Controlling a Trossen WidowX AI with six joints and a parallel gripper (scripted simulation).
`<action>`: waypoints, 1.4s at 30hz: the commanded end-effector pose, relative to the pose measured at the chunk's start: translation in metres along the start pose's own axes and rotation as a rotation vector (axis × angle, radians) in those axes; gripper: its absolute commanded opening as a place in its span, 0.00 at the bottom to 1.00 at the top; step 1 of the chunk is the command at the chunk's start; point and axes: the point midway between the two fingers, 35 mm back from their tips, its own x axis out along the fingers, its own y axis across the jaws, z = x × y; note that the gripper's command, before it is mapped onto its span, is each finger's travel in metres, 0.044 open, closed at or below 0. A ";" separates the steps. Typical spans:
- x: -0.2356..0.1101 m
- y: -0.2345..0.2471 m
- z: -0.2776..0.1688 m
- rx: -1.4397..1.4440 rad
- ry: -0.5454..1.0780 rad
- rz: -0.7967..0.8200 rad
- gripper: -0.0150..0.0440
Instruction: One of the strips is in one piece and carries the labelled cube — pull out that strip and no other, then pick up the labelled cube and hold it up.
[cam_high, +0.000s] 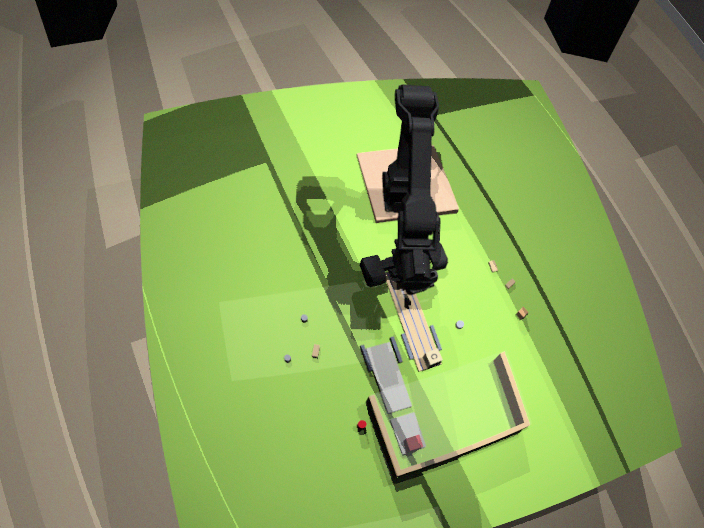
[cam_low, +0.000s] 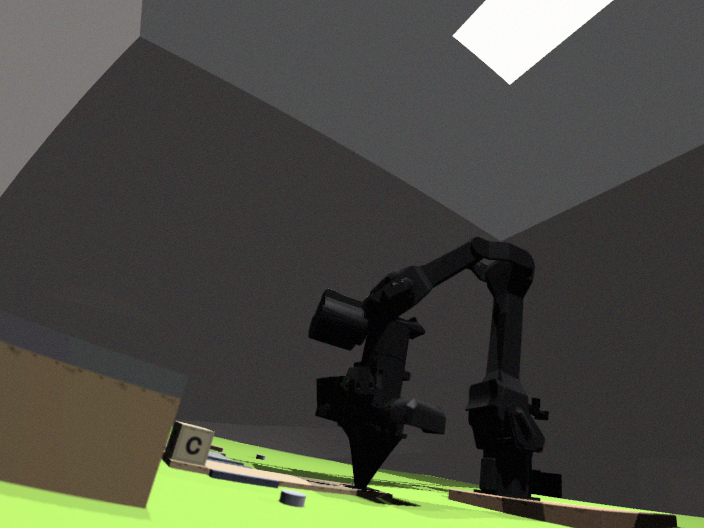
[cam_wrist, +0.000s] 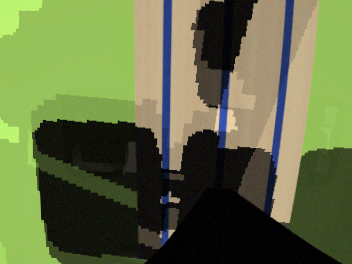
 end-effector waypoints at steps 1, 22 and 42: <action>0.004 0.002 -0.008 -0.005 0.027 0.003 0.25; -0.020 0.000 0.002 -0.003 0.013 0.002 0.25; -0.039 0.005 0.040 -0.058 0.023 0.004 0.79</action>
